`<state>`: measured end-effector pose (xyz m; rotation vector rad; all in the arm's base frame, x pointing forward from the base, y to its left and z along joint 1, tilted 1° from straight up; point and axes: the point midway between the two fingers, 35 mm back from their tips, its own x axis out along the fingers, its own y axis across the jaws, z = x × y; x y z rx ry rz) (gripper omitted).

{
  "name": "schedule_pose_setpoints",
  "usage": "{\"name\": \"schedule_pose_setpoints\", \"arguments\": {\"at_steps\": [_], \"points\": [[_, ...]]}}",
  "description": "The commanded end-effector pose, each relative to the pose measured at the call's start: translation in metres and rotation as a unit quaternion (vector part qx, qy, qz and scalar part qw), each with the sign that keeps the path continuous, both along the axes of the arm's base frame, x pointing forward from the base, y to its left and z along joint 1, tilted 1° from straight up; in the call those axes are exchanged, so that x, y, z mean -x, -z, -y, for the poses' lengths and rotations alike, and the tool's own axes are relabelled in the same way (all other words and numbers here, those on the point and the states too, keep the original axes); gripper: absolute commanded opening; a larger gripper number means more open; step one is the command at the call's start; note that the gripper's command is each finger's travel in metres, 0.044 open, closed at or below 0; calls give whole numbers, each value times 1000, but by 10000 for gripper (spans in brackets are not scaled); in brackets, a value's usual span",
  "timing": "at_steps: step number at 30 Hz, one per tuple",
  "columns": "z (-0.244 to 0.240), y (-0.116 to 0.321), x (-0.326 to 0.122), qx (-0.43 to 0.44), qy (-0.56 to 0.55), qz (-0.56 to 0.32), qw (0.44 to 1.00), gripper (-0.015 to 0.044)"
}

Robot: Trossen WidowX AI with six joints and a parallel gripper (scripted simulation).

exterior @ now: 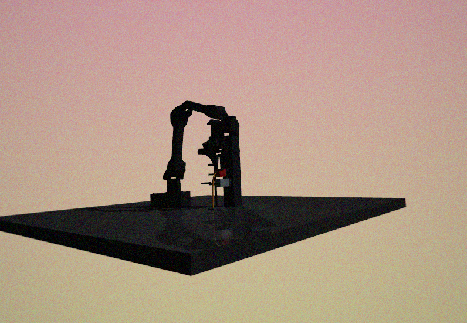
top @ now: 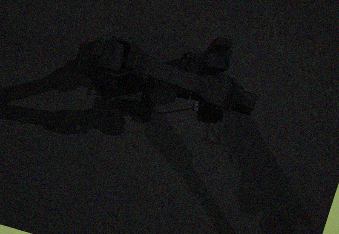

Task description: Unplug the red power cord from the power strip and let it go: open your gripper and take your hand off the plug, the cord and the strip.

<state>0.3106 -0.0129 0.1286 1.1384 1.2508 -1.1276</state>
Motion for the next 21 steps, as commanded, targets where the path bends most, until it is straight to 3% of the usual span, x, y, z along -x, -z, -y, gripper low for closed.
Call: {"name": "schedule_pose_setpoints", "arguments": {"at_steps": [1, 21], "points": [[9, 0, -2, 3, 2, 0, 1000, 0], [42, 0, -5, 4, 3, 0, 1000, 0]]}}
